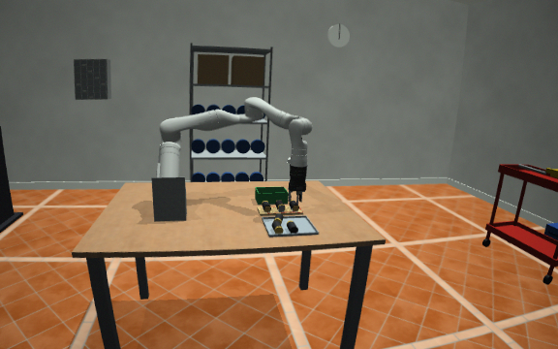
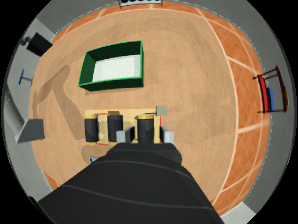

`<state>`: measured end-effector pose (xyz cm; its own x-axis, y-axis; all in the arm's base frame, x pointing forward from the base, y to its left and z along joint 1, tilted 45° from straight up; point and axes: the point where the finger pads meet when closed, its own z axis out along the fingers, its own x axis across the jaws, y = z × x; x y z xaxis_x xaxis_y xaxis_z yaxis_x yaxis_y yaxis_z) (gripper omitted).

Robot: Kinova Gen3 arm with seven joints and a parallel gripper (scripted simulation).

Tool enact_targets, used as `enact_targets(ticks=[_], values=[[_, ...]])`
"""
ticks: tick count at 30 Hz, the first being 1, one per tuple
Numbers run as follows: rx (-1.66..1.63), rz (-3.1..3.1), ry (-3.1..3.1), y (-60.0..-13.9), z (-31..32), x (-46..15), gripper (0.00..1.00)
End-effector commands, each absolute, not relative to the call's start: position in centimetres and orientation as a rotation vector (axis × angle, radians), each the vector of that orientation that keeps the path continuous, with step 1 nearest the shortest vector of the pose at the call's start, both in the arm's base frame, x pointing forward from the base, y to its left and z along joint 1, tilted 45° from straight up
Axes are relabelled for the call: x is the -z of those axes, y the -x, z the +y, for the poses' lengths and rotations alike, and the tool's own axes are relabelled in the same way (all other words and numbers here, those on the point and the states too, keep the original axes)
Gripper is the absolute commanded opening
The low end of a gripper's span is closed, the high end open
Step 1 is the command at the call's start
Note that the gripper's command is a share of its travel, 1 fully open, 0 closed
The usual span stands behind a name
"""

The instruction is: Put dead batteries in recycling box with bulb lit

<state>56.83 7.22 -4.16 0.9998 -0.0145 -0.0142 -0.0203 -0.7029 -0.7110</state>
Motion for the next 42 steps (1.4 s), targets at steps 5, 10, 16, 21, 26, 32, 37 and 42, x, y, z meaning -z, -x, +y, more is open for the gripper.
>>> enact_targets(ticks=[5, 10, 16, 21, 26, 32, 37, 42], values=[[-0.022, 0.021, 2.349, -56.5, 8.6, 5.5, 0.90], [-0.022, 0.021, 2.349, -56.5, 8.6, 5.5, 0.90], [-0.022, 0.021, 2.349, -56.5, 9.2, 6.1, 0.90], [-0.022, 0.021, 2.349, -56.5, 9.3, 6.2, 0.90], [-0.022, 0.021, 2.349, -56.5, 9.3, 6.2, 0.90], [-0.022, 0.021, 2.349, -56.5, 9.3, 6.2, 0.57], [-0.022, 0.021, 2.349, -56.5, 9.3, 6.2, 0.57], [-0.022, 0.021, 2.349, -56.5, 9.3, 6.2, 0.57]])
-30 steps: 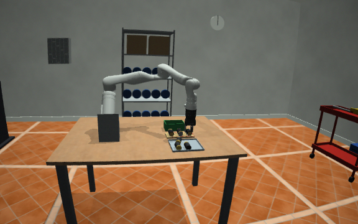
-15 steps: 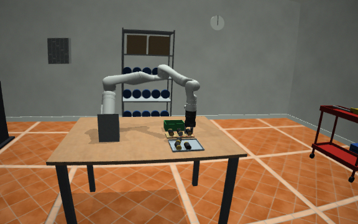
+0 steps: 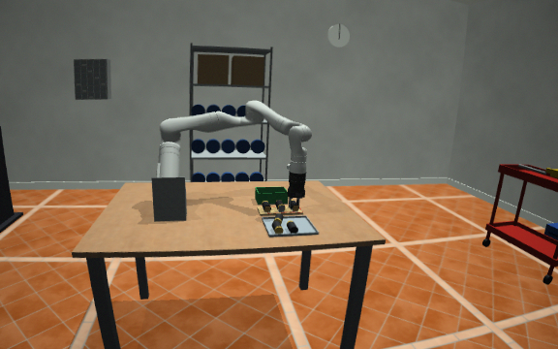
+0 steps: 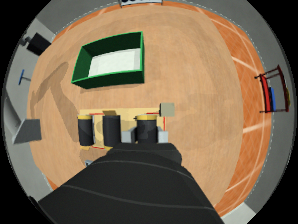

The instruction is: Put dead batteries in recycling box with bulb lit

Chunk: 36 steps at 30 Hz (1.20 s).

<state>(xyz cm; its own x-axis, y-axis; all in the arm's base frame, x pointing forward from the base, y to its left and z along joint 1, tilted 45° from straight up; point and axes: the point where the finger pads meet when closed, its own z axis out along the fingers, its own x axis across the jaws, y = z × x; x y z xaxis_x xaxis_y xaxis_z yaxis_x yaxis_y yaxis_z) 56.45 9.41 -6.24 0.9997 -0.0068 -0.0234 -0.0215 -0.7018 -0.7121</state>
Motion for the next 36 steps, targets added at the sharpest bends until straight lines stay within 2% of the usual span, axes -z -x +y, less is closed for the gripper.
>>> enact_targets(ticks=[1, 18, 36], values=[[-0.022, 0.021, 2.349, -56.5, 9.3, 6.2, 0.57], [-0.022, 0.021, 2.349, -56.5, 9.3, 6.1, 0.57], [-0.022, 0.021, 2.349, -56.6, 6.1, 3.0, 0.57]])
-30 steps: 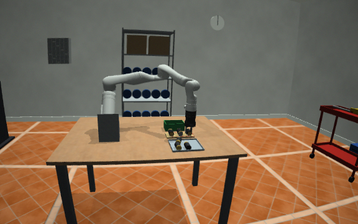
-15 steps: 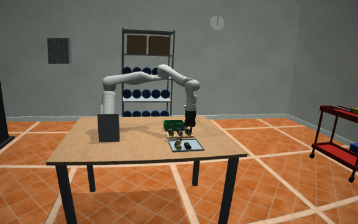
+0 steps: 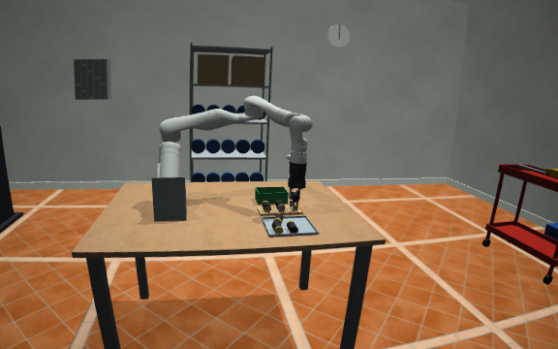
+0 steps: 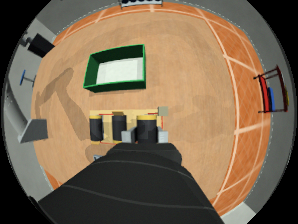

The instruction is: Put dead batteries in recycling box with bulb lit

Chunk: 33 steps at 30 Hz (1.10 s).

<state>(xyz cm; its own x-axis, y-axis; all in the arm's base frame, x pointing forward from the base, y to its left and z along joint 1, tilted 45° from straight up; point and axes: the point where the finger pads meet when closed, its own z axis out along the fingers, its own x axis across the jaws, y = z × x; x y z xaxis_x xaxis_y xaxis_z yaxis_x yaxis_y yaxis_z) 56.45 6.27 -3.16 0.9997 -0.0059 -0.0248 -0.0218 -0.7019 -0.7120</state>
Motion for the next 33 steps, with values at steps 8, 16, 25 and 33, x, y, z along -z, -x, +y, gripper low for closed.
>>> enact_targets(ticks=[8, 16, 25, 33], values=[[-0.022, 0.021, 2.349, -56.6, 4.0, 0.9, 0.57], [-0.022, 0.021, 2.349, -56.6, 0.7, -2.3, 0.57], [-0.022, 0.021, 2.349, -56.6, 0.6, -2.5, 0.57], [-0.022, 0.021, 2.349, -56.1, 1.1, -3.0, 0.57]])
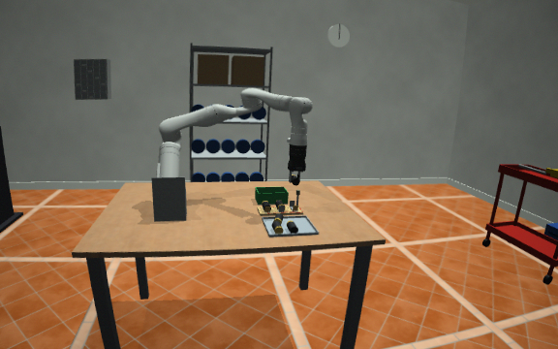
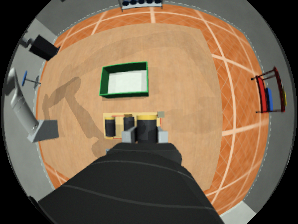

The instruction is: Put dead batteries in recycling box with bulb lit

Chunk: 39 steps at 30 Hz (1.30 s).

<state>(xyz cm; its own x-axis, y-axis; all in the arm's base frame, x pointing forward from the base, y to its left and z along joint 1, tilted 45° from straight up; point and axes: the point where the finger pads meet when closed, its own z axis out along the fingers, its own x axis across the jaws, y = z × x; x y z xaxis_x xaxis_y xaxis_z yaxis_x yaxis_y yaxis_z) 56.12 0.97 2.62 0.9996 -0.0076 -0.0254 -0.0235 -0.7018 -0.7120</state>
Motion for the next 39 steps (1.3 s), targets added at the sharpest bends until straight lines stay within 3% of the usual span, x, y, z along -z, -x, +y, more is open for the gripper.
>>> enact_targets(ticks=[1, 39], values=[[-0.022, 0.021, 2.349, -56.0, 1.2, -3.1, 0.57], [-0.022, 0.021, 2.349, -46.1, 10.7, -12.9, 0.57]])
